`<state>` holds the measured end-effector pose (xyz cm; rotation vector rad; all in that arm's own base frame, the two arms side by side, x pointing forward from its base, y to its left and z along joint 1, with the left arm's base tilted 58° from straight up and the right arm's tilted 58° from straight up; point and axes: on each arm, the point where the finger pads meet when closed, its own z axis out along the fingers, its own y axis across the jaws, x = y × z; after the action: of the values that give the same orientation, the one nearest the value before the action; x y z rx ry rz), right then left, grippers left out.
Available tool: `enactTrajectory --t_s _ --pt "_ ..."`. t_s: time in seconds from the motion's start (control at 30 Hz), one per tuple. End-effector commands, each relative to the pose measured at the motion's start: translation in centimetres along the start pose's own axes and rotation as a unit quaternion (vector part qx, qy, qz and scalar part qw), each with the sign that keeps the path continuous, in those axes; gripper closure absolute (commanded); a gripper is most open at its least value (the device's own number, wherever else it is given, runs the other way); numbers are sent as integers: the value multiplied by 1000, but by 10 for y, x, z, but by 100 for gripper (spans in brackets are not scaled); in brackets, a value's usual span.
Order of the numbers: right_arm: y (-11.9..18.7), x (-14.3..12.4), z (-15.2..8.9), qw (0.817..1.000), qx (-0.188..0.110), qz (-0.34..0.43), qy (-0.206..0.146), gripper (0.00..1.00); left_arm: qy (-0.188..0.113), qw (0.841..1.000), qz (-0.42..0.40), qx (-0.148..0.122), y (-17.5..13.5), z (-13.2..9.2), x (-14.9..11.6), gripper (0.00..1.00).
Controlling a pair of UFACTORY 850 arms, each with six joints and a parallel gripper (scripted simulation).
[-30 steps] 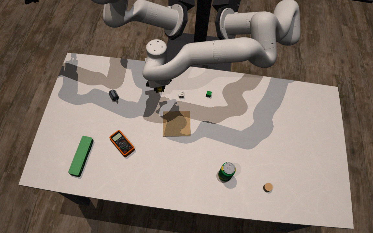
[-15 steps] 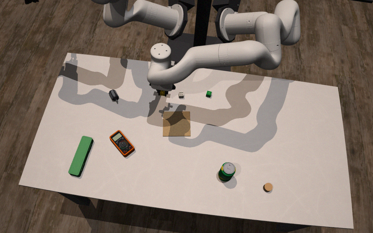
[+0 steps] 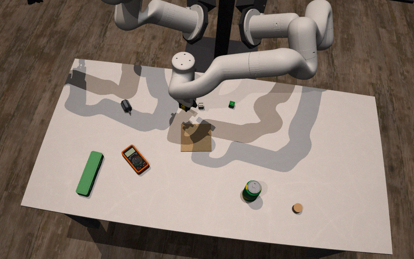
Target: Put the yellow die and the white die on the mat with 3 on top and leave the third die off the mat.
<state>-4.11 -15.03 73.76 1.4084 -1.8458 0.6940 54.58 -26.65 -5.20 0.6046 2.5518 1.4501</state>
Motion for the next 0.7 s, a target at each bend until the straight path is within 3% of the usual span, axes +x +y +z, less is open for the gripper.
enactTrajectory --t_s 0.0,0.1,0.33,0.57,0.63,0.67 --pt "0 0 -1 1000 0 0 1 0 3 996 87 2 10 -1 -3 78" --pt "0 0 -1 1000 0 0 1 0 3 995 97 2 12 -1 -3 78" --pt "0 0 -1 1000 0 0 1 0 3 977 213 2 27 -1 -6 78" --pt "0 0 -1 1000 0 0 1 0 3 948 319 2 41 -1 -8 78" --pt "0 0 -1 1000 0 0 1 0 3 948 319 2 41 -1 -8 78" --pt "0 0 -1 1000 0 0 1 0 3 936 351 2 45 -1 -8 78"
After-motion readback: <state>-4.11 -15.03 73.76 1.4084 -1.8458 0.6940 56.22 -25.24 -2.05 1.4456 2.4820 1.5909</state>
